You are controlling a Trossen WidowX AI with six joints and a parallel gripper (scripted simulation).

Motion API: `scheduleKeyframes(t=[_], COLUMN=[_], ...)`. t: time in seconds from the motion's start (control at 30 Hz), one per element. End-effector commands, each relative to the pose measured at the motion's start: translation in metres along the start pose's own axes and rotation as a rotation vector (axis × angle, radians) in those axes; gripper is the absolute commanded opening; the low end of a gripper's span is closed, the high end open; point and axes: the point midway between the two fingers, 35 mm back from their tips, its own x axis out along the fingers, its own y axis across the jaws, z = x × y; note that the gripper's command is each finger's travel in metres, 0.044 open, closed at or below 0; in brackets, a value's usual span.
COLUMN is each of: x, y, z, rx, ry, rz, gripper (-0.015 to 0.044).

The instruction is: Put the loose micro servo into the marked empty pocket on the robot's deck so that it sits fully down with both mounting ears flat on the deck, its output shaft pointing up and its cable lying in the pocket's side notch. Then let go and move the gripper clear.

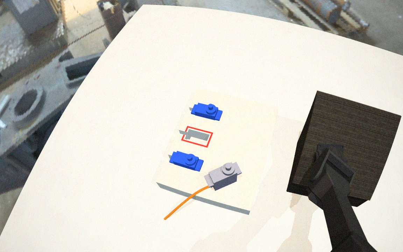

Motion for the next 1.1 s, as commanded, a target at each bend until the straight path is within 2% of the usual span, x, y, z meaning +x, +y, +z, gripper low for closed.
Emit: scheduleKeyframes(t=[0.0,0.27,0.47,0.8,1.07], x=[0.018,0.043,0.046,0.025,-0.001], y=[-0.035,-0.124,-0.187,-0.270,-0.311], z=[-0.006,-0.021,-0.040,-0.078,-0.106], rx=[-0.083,-0.217,-0.280,-0.286,-0.237], ry=[0.084,0.300,0.463,0.636,0.634], rz=[-0.055,-0.126,-0.101,0.056,0.244], gripper=[0.0440,0.0440,0.0440,0.0440,0.0440])
